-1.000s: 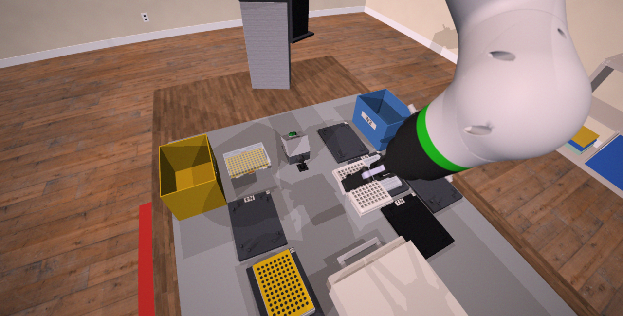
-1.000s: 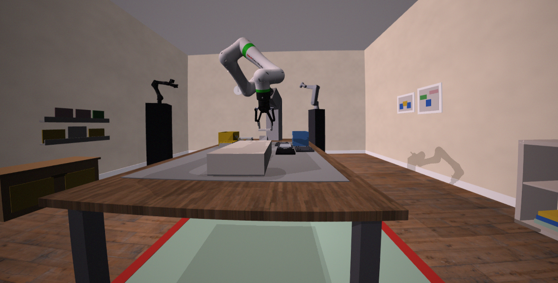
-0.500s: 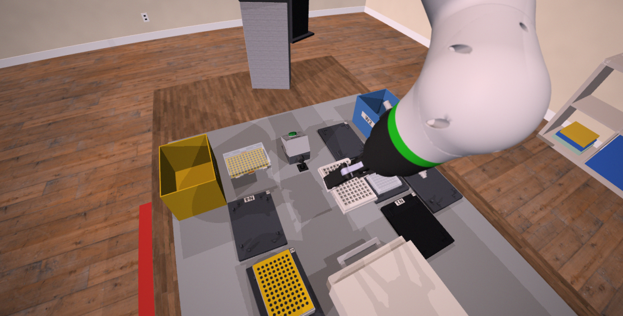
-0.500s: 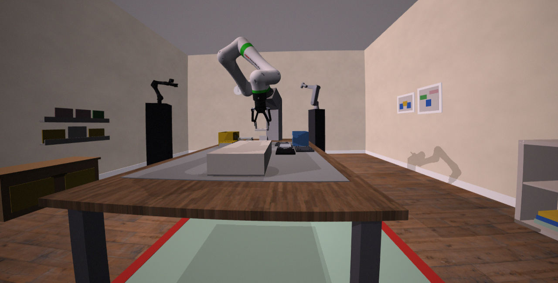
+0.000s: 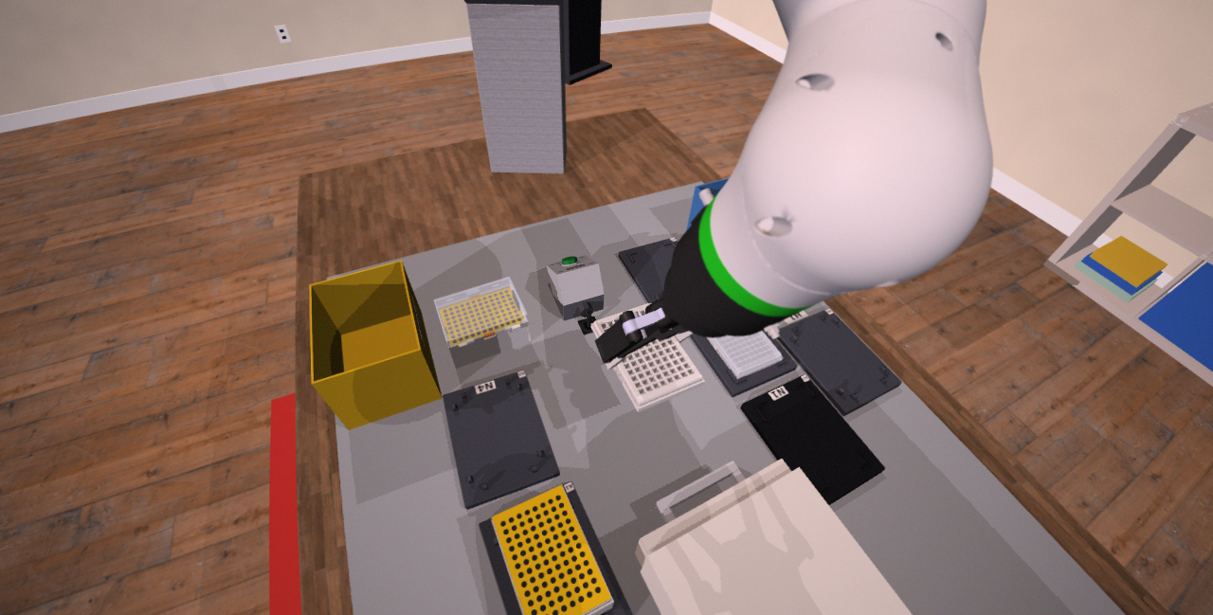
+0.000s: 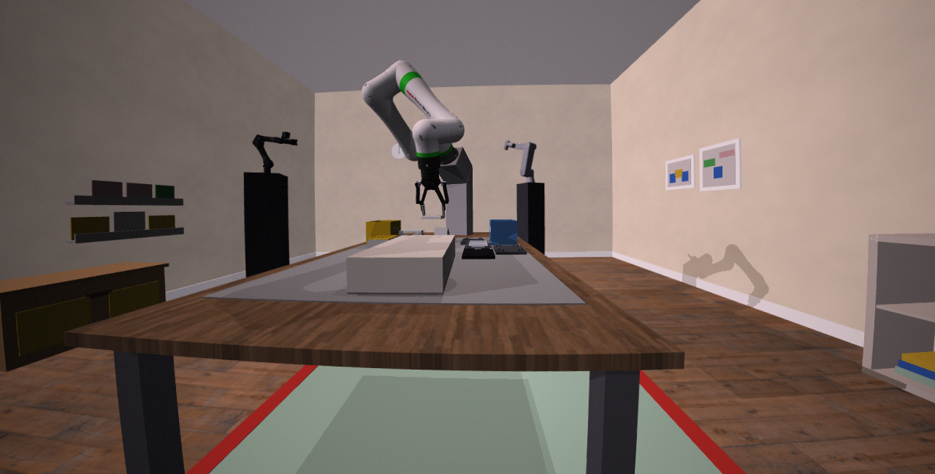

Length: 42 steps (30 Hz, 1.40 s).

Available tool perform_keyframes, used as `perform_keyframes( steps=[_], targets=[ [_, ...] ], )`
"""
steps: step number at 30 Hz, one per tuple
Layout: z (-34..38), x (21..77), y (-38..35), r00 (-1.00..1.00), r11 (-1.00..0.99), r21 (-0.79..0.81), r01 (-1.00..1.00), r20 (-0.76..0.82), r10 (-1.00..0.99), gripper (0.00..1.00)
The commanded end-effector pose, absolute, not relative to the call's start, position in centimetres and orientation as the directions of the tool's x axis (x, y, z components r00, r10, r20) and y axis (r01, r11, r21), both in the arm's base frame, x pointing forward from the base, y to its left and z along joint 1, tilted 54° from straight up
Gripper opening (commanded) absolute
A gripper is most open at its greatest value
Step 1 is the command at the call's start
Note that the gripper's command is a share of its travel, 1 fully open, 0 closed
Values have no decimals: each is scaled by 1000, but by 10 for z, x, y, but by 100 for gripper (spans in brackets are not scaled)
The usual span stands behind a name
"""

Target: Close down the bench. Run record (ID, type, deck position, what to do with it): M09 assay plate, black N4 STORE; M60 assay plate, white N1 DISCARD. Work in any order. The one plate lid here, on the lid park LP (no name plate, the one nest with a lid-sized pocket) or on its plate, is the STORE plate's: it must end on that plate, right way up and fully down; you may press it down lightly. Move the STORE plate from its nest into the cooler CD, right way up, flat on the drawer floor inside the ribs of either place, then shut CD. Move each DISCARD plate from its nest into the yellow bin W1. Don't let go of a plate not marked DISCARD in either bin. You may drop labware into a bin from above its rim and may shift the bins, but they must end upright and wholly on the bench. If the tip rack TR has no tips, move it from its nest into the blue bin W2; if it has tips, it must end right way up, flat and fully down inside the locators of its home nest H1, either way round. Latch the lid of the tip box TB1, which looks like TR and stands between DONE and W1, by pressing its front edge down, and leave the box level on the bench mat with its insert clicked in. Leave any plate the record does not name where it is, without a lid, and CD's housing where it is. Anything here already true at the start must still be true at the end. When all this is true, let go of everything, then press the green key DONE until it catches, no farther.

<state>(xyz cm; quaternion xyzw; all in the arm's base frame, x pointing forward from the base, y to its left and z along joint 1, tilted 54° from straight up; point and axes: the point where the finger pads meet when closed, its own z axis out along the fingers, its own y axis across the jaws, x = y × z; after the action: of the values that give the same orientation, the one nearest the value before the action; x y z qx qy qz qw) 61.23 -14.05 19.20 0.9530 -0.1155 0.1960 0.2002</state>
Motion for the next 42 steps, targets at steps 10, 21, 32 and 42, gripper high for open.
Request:
perform_keyframes(
  steps=[10,21,32,42],
  targets=[
    [188,594,-163,896,-893,336,-298,420,-141,0],
    [184,575,-186,896,-893,336,-298,420,-141,0],
    [180,560,-204,896,-893,336,-298,420,-141,0],
    [176,543,-224,896,-893,336,-298,420,-141,0]
  ],
)
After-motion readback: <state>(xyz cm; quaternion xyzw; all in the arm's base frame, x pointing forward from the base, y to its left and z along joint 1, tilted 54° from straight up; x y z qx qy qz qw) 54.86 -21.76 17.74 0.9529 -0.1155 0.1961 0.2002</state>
